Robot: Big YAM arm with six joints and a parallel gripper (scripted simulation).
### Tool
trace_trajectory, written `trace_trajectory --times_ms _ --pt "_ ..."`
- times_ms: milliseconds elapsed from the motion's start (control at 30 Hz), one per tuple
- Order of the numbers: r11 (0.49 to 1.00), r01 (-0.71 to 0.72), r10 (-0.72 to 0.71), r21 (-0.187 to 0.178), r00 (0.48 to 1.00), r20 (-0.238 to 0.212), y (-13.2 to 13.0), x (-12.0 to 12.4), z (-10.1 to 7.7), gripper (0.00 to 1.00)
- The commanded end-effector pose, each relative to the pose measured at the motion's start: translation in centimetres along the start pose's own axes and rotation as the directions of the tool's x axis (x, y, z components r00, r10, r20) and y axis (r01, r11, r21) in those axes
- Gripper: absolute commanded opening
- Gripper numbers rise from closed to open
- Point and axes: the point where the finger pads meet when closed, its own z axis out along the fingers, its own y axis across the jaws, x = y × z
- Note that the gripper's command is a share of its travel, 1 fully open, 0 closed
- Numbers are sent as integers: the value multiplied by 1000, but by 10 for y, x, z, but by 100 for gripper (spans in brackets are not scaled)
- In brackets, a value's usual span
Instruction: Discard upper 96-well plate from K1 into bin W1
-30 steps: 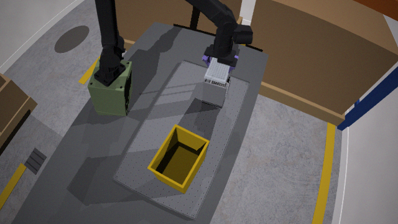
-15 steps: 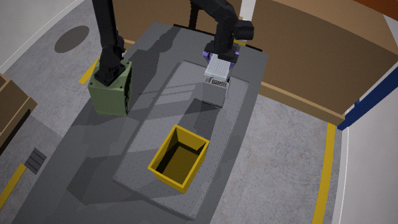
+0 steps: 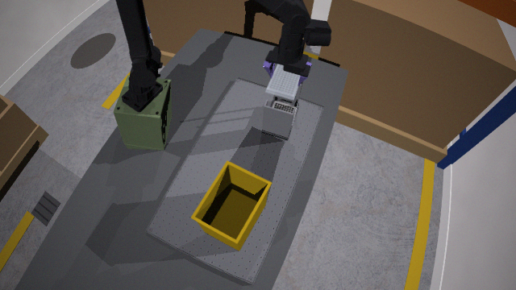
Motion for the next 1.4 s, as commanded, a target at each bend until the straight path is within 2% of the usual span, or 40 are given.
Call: trace_trajectory --times_ms 0,33,67,133,167,700,800,933,1067,1367 --pt "997 -6 3 74 999 35 -24 -16 -36 0" --pt "999 -5 4 49 1000 23 -22 -15 -24 0" --pt "999 -6 5 52 1000 25 -25 -16 -20 0" --pt "998 -6 5 55 1000 26 -25 -16 -20 0" --pt "999 -2 1 44 1000 21 -16 -8 -19 0" --pt "999 -2 1 44 1000 21 -16 -8 -19 0" --pt "991 -124 123 46 992 28 -11 9 -18 0" --pt "984 -172 172 33 985 22 -8 17 -18 0" --pt "984 -172 171 44 985 27 -9 29 -18 0" --pt "988 -150 149 44 989 23 -7 60 -17 0"
